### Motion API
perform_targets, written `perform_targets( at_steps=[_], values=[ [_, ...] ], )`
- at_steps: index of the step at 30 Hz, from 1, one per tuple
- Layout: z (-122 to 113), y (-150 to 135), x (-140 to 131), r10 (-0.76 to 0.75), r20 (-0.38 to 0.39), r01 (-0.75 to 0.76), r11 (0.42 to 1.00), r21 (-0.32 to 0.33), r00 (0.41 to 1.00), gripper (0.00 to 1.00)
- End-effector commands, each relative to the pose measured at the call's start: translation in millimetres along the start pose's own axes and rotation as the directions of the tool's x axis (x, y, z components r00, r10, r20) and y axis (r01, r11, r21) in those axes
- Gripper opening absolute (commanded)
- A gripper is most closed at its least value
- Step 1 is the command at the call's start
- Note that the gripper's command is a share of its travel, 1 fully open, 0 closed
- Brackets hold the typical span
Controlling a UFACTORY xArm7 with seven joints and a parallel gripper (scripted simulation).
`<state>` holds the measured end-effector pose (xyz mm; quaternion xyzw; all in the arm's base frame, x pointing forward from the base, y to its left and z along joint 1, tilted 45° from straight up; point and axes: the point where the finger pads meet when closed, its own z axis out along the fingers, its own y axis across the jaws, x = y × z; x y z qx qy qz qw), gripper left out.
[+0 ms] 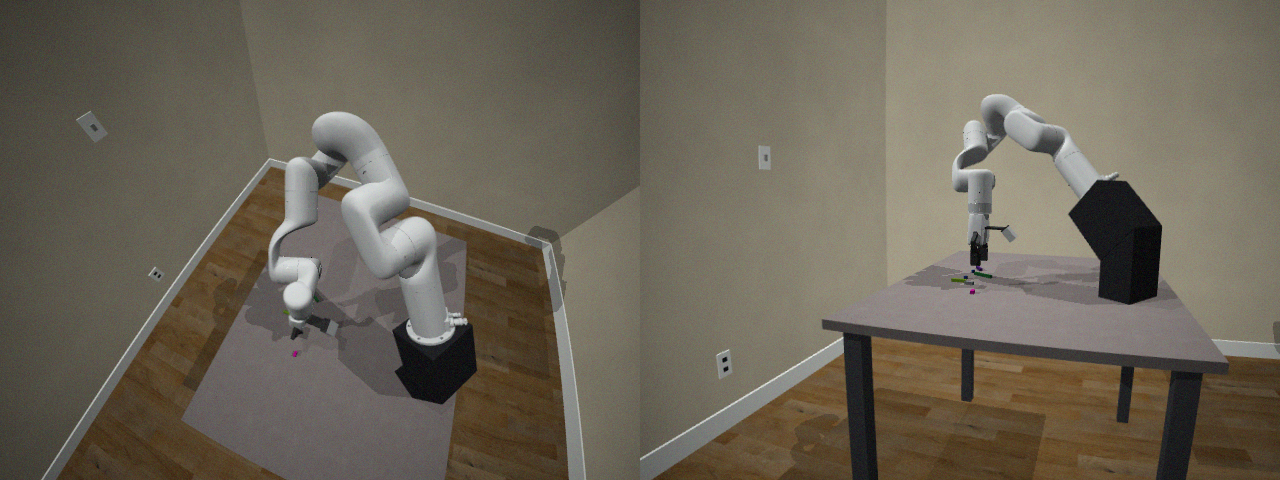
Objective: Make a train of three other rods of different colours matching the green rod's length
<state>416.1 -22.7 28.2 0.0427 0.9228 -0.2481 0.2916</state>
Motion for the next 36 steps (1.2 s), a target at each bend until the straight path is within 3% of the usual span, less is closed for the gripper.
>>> perform_targets(
  at_steps=[1,6,11,17,26,28,29,36],
  values=[
    [-1,0,-1,0.005,0.002,-0.005,1.000,-0.002,1.000,1.00],
    [2,-16,-8,0.177,-0.003,-0.177,0.984,-0.001,0.984,1.00],
    [3,-23,-10,0.242,-0.004,-0.242,0.970,0.000,0.970,1.00],
    [4,-43,-18,0.437,-0.007,-0.437,0.900,0.002,0.900,1.00],
    [6,-69,-25,0.645,-0.008,-0.645,0.764,0.005,0.764,1.00],
    [6,-69,-25,0.645,-0.008,-0.645,0.764,0.005,0.764,1.00],
    [6,-77,-28,0.705,-0.007,-0.705,0.710,0.006,0.710,1.00],
    [5,-95,-32,0.819,-0.006,-0.819,0.573,0.006,0.573,1.00]
  ],
)
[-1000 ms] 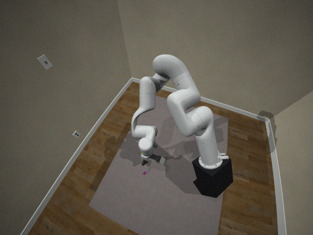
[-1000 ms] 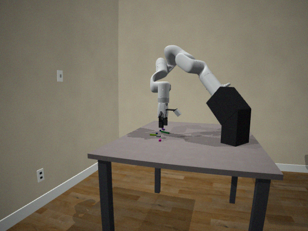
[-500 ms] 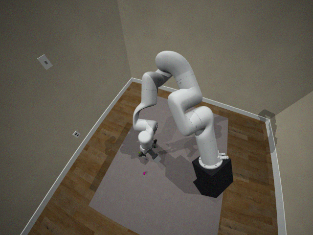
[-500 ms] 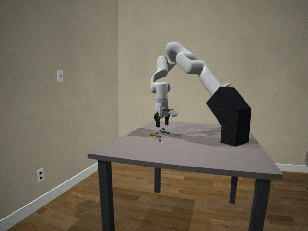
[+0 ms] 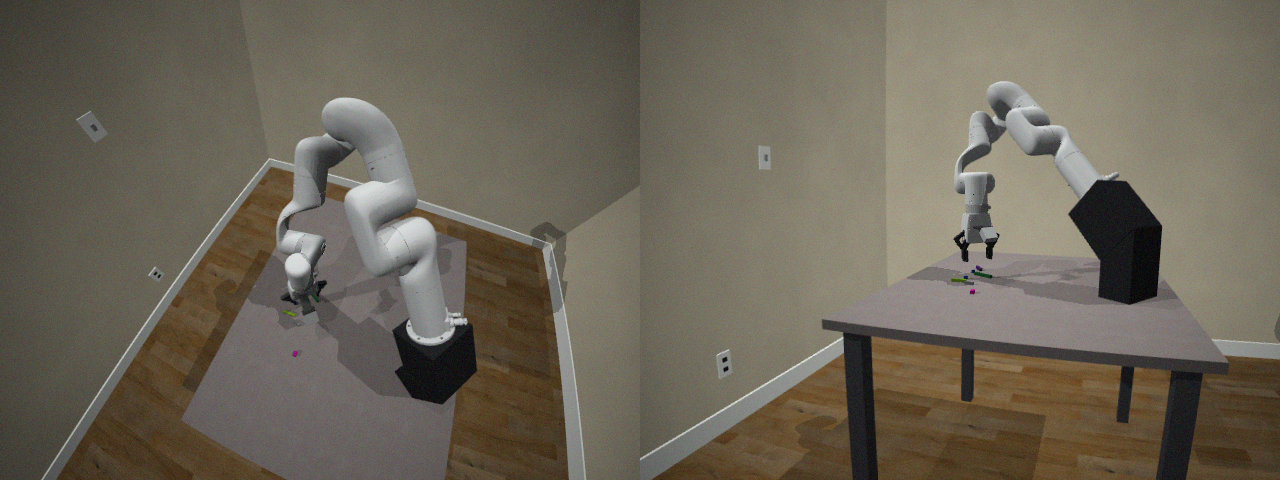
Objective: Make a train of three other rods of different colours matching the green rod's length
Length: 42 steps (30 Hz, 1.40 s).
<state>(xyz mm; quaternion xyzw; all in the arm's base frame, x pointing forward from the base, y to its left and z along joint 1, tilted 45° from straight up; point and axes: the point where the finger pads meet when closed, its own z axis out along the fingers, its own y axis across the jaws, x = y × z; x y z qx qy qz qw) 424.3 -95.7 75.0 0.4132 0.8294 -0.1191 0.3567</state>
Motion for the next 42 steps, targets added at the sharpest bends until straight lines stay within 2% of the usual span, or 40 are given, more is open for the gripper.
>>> perform_targets(
  at_steps=[1,7,9,10,14,23,42],
  values=[
    [-1,-8,-15,0.165,0.001,-0.165,0.986,-0.020,0.986,1.00],
    [-2,-17,-29,0.324,-0.002,-0.324,0.946,-0.022,0.946,1.00],
    [-2,-17,-29,0.324,-0.002,-0.324,0.946,-0.022,0.946,1.00],
    [-3,-22,-37,0.399,-0.004,-0.399,0.917,-0.023,0.917,1.00],
    [-4,-28,-45,0.483,-0.005,-0.483,0.875,-0.024,0.875,1.00],
    [-7,-43,-64,0.672,-0.010,-0.672,0.740,-0.028,0.740,1.00],
    [-7,-43,-65,0.679,-0.011,-0.679,0.733,-0.028,0.734,1.00]
  ],
)
